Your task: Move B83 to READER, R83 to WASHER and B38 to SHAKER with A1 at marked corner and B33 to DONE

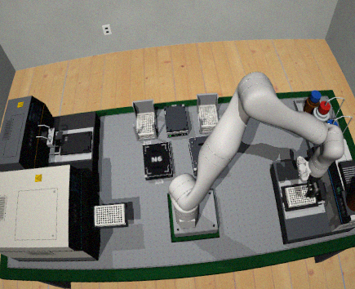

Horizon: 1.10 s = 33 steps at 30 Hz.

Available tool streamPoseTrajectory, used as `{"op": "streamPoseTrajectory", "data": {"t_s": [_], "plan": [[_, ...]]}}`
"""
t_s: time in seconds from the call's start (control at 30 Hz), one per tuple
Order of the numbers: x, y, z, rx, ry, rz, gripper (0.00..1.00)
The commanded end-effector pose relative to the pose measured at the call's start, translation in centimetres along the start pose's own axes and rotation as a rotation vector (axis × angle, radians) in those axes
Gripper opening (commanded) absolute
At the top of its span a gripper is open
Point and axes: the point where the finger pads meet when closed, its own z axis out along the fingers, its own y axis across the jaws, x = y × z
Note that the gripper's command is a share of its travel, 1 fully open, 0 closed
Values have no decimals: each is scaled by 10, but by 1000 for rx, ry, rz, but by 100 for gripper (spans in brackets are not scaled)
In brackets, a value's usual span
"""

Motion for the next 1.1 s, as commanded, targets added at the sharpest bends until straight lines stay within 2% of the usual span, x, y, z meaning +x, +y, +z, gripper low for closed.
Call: {"op": "streamPoseTrajectory", "data": {"t_s": [0.0,0.73,1.07], "plan": [[-13,0,-1,-1,0,0,100],[-76,-2,-1,-1,0,0,100],[-77,-2,-1,-1,0,0,100]]}}
